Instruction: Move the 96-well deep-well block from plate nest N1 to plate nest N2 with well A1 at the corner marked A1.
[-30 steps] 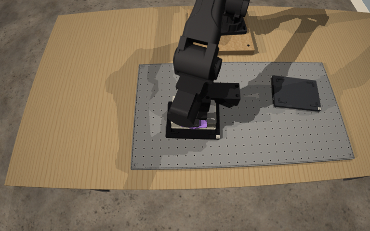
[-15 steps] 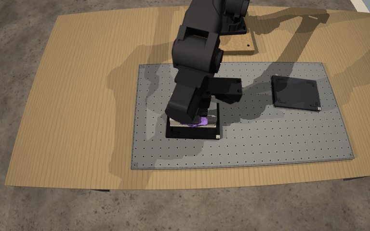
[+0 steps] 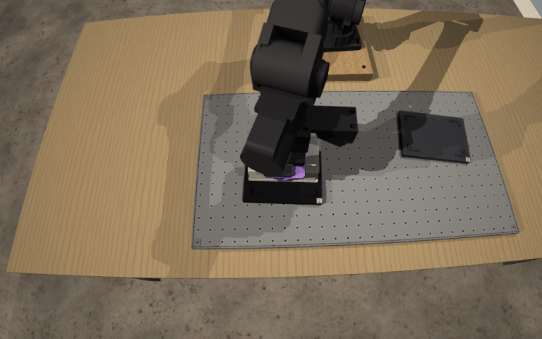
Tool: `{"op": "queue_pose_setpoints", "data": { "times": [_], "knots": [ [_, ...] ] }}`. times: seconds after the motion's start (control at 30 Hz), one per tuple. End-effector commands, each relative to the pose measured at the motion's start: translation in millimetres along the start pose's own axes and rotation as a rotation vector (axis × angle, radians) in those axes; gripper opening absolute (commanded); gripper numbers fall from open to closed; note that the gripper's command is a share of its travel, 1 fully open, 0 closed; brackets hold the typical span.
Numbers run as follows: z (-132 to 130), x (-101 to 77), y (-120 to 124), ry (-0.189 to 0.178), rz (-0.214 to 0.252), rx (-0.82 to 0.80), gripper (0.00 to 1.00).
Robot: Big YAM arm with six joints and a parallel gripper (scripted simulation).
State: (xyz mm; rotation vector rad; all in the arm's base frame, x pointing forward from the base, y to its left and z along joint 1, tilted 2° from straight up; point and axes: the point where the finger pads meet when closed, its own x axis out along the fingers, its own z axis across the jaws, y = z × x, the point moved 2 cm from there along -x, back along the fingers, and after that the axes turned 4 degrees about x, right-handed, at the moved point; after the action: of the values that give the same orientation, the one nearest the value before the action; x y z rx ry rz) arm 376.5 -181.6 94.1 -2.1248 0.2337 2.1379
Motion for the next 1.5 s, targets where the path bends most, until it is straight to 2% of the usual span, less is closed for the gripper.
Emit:
{"op": "queue_pose_setpoints", "data": {
  "times": [0.0,0.13,0.17,0.23,0.3,0.4,0.47,0.5,1.47],
  "knots": [
    [-25,-40.2,1,0.08,0.015,-0.003,0.0],
    [-25,-43.6,0,0.08,0.015,-0.003,0.0],
    [-25,-30.3,0,0.045,0.007,-0.004,0.0],
    [-25,-33.8,0,0.046,0.007,-0.003,0.0],
    [-24,-52.5,0,0.081,0.015,-0.001,0.0],
    [-24,-56.7,0,0.081,0.015,-0.001,0.0],
    [-24,-42.1,0,0.047,0.007,-0.001,0.0],
    [-24,-41.5,0,0.046,0.007,-0.001,0.0],
    [-24,-43.4,0,0.05,0.008,-0.002,0.0]
  ]
}}
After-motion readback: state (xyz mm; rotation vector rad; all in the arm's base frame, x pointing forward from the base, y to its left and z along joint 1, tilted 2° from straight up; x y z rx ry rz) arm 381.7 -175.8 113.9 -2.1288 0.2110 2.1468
